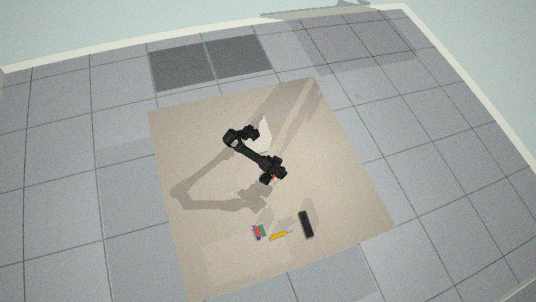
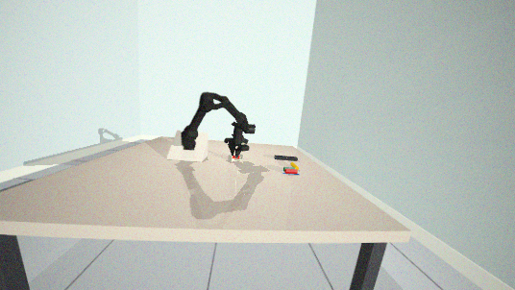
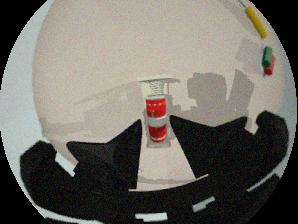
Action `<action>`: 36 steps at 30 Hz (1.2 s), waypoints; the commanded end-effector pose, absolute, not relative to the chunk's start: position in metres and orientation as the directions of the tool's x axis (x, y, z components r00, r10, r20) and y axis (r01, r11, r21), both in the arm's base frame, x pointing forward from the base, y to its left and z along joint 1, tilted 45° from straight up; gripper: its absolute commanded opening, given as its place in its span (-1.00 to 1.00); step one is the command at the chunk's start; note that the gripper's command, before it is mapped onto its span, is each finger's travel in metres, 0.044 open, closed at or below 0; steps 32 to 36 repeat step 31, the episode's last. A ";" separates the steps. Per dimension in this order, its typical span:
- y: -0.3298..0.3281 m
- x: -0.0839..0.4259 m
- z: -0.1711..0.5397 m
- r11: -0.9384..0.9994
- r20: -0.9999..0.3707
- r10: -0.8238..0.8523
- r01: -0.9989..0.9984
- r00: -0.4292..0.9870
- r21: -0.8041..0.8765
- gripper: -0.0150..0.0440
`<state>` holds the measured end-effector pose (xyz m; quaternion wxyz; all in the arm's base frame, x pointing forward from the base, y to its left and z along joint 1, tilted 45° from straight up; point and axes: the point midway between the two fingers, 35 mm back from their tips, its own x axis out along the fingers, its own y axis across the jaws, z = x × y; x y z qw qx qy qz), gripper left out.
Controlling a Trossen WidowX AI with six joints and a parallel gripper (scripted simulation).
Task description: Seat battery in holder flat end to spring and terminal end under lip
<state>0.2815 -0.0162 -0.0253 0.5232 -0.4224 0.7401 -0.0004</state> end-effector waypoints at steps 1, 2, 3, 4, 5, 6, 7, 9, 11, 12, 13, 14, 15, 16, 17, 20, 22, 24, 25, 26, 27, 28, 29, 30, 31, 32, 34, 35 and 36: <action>-0.012 0.282 -0.022 0.644 -0.775 -0.625 -0.624 -0.095 -0.442 0.33; -0.007 0.283 -0.017 0.645 -0.776 -0.624 -0.624 -0.094 -0.442 0.42; 0.000 0.284 -0.010 0.646 -0.777 -0.622 -0.623 -0.094 -0.442 0.51; 0.007 0.285 -0.003 0.647 -0.778 -0.621 -0.622 -0.093 -0.442 0.60; 0.014 0.285 0.004 0.648 -0.779 -0.620 -0.621 -0.092 -0.442 0.68; 0.021 0.285 0.011 0.648 -0.779 -0.620 -0.619 -0.092 -0.443 0.77; 0.028 0.285 0.019 0.649 -0.780 -0.619 -0.618 -0.092 -0.443 0.86; 0.037 0.284 0.028 0.650 -0.780 -0.619 -0.617 -0.091 -0.444 1.00; 0.039 0.282 0.028 0.650 -0.780 -0.619 -0.617 -0.091 -0.444 1.00; 0.039 0.282 0.028 0.650 -0.780 -0.619 -0.617 -0.091 -0.444 1.00; 0.039 0.282 0.028 0.650 -0.780 -0.619 -0.617 -0.091 -0.444 1.00; 0.039 0.282 0.028 0.650 -0.780 -0.619 -0.617 -0.091 -0.444 1.00; 0.039 0.282 0.028 0.650 -0.780 -0.619 -0.617 -0.091 -0.444 1.00; 0.039 0.282 0.028 0.650 -0.780 -0.619 -0.617 -0.091 -0.444 1.00; 0.039 0.282 0.028 0.650 -0.780 -0.619 -0.617 -0.091 -0.444 1.00; 0.039 0.282 0.028 0.650 -0.780 -0.619 -0.617 -0.091 -0.444 1.00; 0.039 0.282 0.028 0.650 -0.780 -0.619 -0.617 -0.091 -0.444 1.00; 0.039 0.282 0.028 0.650 -0.780 -0.619 -0.617 -0.091 -0.444 1.00; 0.039 0.282 0.028 0.650 -0.780 -0.619 -0.617 -0.091 -0.444 1.00; 0.039 0.282 0.028 0.650 -0.780 -0.619 -0.617 -0.091 -0.444 1.00; 0.039 0.282 0.028 0.650 -0.780 -0.619 -0.617 -0.091 -0.444 1.00; 0.039 0.282 0.028 0.650 -0.780 -0.619 -0.617 -0.091 -0.444 1.00; 0.039 0.282 0.028 0.650 -0.780 -0.619 -0.617 -0.091 -0.444 1.00; 0.039 0.282 0.028 0.650 -0.780 -0.619 -0.617 -0.091 -0.444 1.00; 0.039 0.282 0.028 0.650 -0.780 -0.619 -0.617 -0.091 -0.444 1.00; 0.039 0.282 0.028 0.650 -0.780 -0.619 -0.617 -0.091 -0.444 1.00; 0.039 0.282 0.028 0.650 -0.780 -0.619 -0.617 -0.091 -0.444 1.00; 0.039 0.282 0.028 0.650 -0.780 -0.619 -0.617 -0.091 -0.444 1.00; 0.039 0.282 0.028 0.650 -0.780 -0.619 -0.617 -0.091 -0.444 1.00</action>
